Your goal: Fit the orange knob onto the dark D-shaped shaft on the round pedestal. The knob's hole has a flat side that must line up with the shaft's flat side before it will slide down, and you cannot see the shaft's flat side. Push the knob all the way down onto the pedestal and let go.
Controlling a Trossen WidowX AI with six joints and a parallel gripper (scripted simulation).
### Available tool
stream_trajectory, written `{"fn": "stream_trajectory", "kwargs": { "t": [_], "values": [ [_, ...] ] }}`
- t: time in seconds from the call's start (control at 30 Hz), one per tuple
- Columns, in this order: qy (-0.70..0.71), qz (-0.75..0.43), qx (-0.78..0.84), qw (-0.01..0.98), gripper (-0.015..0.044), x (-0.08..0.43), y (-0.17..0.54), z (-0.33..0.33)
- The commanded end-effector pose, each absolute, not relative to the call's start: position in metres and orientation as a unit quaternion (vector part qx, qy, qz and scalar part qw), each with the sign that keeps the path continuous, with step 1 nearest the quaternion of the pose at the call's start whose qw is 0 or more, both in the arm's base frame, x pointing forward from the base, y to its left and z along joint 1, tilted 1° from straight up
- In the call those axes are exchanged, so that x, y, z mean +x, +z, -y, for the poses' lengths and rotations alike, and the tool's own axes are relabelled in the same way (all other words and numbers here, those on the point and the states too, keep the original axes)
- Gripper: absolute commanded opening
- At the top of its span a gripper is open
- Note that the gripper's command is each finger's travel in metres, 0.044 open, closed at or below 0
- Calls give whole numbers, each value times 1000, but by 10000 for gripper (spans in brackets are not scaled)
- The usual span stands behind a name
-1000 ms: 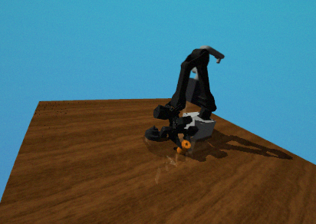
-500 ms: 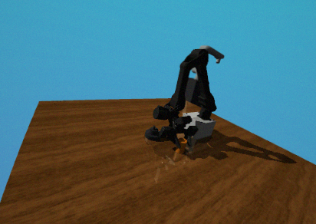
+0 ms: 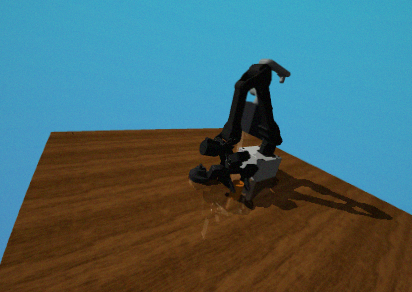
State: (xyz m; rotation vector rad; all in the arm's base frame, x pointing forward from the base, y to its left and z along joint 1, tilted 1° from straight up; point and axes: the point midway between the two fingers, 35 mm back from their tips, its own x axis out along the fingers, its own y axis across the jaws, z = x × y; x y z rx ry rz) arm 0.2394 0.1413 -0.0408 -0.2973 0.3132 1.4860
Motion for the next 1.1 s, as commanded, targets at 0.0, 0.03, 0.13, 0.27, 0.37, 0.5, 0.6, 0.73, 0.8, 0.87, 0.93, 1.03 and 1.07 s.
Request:
{"fn": "stream_trajectory", "kwargs": {
  "t": [0.0, 0.03, 0.13, 0.27, 0.37, 0.5, 0.6, 0.73, 0.8, 0.87, 0.93, 1.03, 1.07],
  "values": [
    [671, -141, -133, 715, 260, 239, -41, -141],
    [671, -141, -133, 715, 260, 239, -41, -141],
    [671, -141, -133, 715, 339, 239, -41, -141],
    [671, -141, -133, 715, 440, 239, -41, -141],
    [671, -141, -133, 715, 440, 239, -41, -141],
    [671, -141, -133, 715, 440, 241, -34, -141],
    [671, -141, -134, 715, 440, 244, -6, -142],
    [671, -141, -135, 715, 440, 241, 33, -142],
    [671, -141, -135, 715, 440, 240, 40, -142],
    [671, -141, -135, 715, 440, 240, 40, -142],
    [671, -171, -148, 706, 440, 241, 36, -145],
    [656, -291, -215, 662, 440, 243, 25, -153],
    [645, -329, -243, 645, 440, 243, 24, -155]
  ]
}}
